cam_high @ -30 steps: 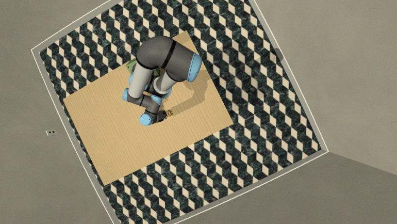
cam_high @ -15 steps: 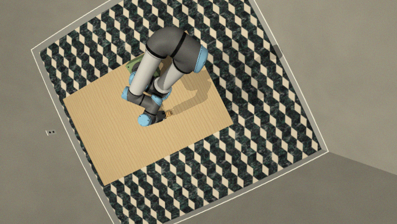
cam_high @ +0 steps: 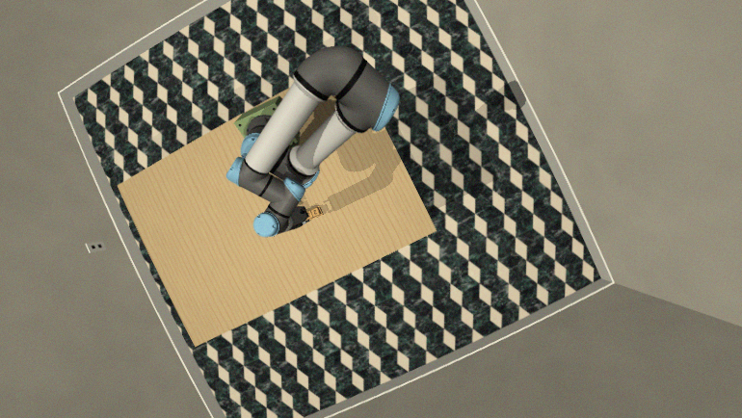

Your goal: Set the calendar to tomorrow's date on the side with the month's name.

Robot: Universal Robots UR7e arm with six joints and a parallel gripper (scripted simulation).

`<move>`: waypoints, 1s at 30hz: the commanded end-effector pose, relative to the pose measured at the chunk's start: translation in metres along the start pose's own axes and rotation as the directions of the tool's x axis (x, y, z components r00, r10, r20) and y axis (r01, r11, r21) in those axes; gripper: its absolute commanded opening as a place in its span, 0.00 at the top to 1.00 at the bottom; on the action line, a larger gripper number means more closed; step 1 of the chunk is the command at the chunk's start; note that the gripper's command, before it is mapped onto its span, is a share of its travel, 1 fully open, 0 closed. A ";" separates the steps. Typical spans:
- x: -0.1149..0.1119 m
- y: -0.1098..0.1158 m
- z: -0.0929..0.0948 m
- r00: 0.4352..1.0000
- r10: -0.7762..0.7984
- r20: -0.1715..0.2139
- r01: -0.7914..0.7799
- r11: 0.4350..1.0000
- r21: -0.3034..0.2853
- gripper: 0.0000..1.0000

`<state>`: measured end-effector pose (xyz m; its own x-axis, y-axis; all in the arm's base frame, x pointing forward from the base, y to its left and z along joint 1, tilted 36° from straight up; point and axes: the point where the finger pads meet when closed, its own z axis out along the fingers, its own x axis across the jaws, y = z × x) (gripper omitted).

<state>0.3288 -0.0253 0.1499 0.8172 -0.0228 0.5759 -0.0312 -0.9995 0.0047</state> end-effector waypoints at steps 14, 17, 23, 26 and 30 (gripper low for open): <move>-0.001 0.000 -0.017 1.000 0.000 -0.008 0.000 1.000 0.006 0.10; -0.001 0.000 -0.017 1.000 0.000 -0.008 0.000 1.000 0.006 0.10; -0.001 0.000 -0.018 1.000 0.000 -0.008 0.000 1.000 0.006 0.10; -0.001 0.000 -0.018 1.000 0.000 -0.008 0.000 1.000 0.006 0.10; -0.001 0.000 -0.018 1.000 0.000 -0.008 0.000 1.000 0.006 0.00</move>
<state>0.3178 -0.0253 0.1640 0.8129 -0.0228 0.5819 -0.0281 -0.9996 0.0000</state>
